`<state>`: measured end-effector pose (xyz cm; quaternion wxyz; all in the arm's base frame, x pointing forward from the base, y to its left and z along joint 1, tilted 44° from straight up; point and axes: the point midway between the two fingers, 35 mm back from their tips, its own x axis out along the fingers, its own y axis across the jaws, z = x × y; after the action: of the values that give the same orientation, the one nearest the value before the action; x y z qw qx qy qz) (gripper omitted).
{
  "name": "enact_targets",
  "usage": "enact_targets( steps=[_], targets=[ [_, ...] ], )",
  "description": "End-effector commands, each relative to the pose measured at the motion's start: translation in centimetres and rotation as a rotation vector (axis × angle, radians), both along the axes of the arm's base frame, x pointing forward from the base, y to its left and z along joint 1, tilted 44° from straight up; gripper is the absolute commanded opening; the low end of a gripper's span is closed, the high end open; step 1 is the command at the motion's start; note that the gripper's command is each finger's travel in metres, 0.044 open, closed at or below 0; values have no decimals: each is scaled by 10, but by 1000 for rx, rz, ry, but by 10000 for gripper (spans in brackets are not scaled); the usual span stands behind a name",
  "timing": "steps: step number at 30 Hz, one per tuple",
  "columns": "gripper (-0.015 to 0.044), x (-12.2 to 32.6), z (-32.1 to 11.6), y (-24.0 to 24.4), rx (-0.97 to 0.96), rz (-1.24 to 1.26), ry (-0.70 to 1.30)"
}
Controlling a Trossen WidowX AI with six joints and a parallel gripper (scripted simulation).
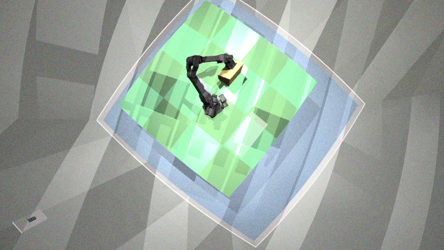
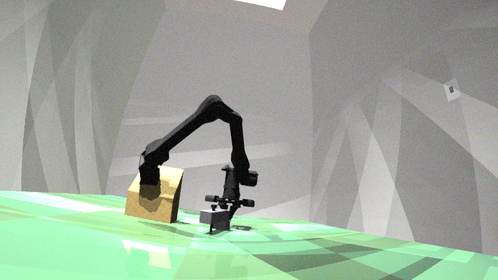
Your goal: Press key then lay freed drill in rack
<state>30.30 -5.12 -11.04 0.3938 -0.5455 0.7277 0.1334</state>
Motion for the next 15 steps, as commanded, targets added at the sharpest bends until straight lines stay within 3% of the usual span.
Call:
enact_targets(
  steps=[1,15],
  targets=[
    [0,4,-2,5,4,3,-6],
    [0,13,-13,19,5,3,-7]
  ],
)
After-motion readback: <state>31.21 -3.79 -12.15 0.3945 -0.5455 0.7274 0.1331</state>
